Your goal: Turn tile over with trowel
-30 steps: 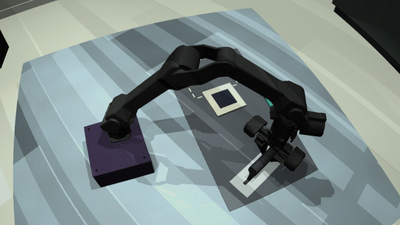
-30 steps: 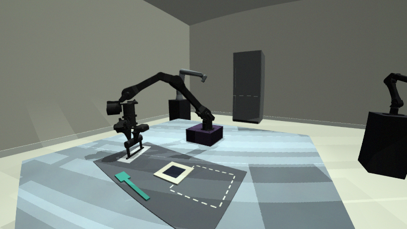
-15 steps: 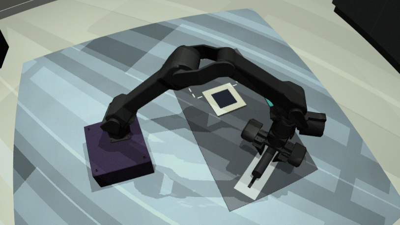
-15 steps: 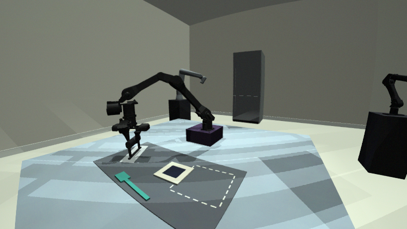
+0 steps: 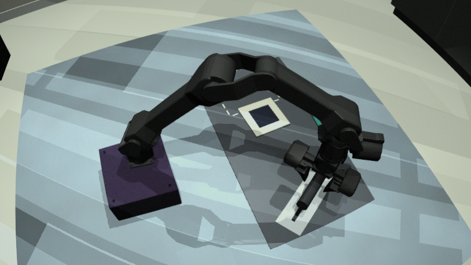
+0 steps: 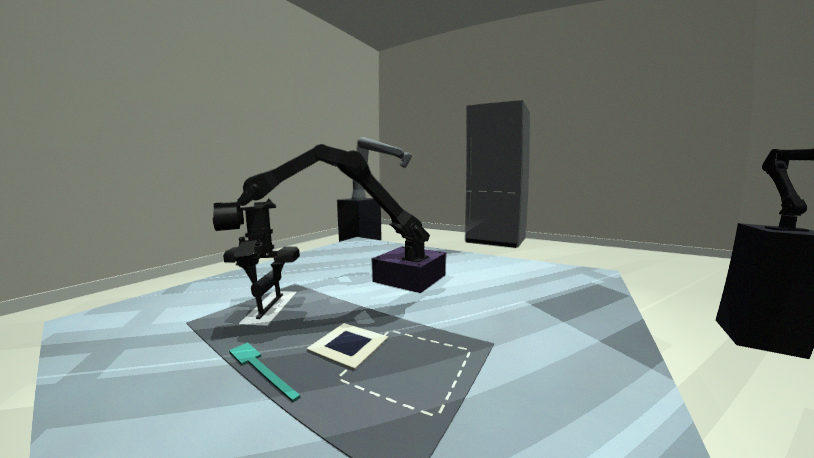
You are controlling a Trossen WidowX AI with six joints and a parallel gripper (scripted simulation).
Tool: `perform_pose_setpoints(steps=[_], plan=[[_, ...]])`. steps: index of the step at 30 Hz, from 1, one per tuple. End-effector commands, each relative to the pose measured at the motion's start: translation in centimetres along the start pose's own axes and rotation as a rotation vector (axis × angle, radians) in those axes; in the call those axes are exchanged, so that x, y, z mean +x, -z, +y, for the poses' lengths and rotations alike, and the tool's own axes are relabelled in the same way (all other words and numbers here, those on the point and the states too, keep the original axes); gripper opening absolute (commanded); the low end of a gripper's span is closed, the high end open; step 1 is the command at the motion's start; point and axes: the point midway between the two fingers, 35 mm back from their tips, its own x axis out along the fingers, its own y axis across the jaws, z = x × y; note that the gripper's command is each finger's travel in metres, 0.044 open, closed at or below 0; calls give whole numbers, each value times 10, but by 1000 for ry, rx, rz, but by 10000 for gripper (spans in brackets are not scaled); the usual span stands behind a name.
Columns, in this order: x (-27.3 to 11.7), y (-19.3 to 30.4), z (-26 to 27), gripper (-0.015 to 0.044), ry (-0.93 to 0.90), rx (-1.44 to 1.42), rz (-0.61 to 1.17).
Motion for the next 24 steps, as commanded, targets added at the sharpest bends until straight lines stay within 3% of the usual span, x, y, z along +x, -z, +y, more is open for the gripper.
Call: perform_pose_setpoints(steps=[1,5,10,24], plan=[[0,0,0,270,0,-4,-1],[-3,0,0,270,0,-5,-1],[-45,1,3,270,-1,-25,-1],[-45,12,0,270,0,41,0]])
